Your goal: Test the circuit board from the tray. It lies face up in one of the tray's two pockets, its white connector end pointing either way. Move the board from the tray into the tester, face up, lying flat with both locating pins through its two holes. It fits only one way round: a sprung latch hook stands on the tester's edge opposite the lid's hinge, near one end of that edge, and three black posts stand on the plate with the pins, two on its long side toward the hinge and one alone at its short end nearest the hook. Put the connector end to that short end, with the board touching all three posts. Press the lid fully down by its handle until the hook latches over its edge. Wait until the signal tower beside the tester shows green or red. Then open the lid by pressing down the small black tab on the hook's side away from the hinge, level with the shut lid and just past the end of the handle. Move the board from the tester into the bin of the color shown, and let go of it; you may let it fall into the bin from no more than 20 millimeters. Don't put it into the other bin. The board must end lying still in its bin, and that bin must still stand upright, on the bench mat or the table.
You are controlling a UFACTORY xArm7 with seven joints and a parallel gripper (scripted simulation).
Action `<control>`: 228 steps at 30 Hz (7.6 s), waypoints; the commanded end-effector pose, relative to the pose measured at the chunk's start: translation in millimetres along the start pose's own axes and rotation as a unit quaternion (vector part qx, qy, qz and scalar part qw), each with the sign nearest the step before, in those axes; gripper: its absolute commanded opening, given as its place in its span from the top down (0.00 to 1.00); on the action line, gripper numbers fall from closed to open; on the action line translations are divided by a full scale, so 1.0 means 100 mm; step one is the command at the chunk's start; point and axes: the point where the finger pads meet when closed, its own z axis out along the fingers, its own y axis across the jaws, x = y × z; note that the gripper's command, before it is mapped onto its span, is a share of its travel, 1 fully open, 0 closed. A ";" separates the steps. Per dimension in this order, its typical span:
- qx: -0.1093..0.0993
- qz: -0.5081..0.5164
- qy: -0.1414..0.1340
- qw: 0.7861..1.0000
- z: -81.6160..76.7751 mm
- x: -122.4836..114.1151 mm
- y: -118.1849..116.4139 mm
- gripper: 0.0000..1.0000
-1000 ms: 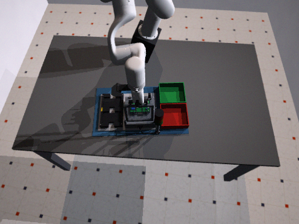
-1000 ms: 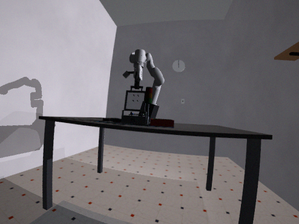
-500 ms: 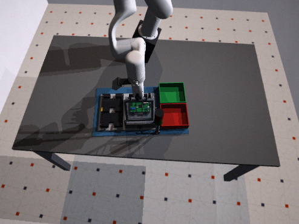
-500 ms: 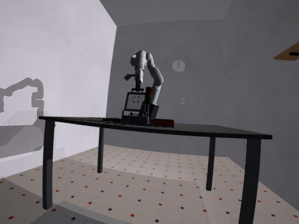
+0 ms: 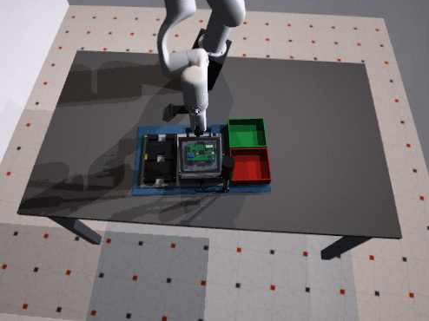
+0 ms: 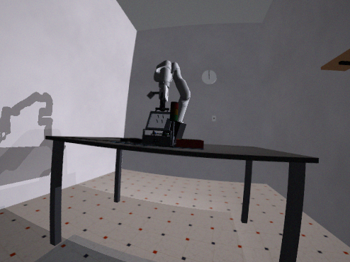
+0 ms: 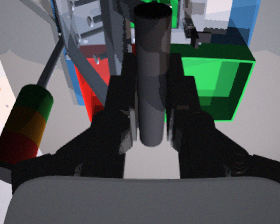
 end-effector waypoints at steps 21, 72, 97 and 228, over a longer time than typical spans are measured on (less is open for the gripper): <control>0.003 0.000 0.001 1.000 0.58 0.00 0.54 1.00; 0.003 0.000 0.001 1.000 1.46 0.01 0.79 1.00; 0.003 0.000 0.001 1.000 1.51 0.01 0.79 1.00; 0.003 0.000 0.001 1.000 0.51 0.00 0.80 0.00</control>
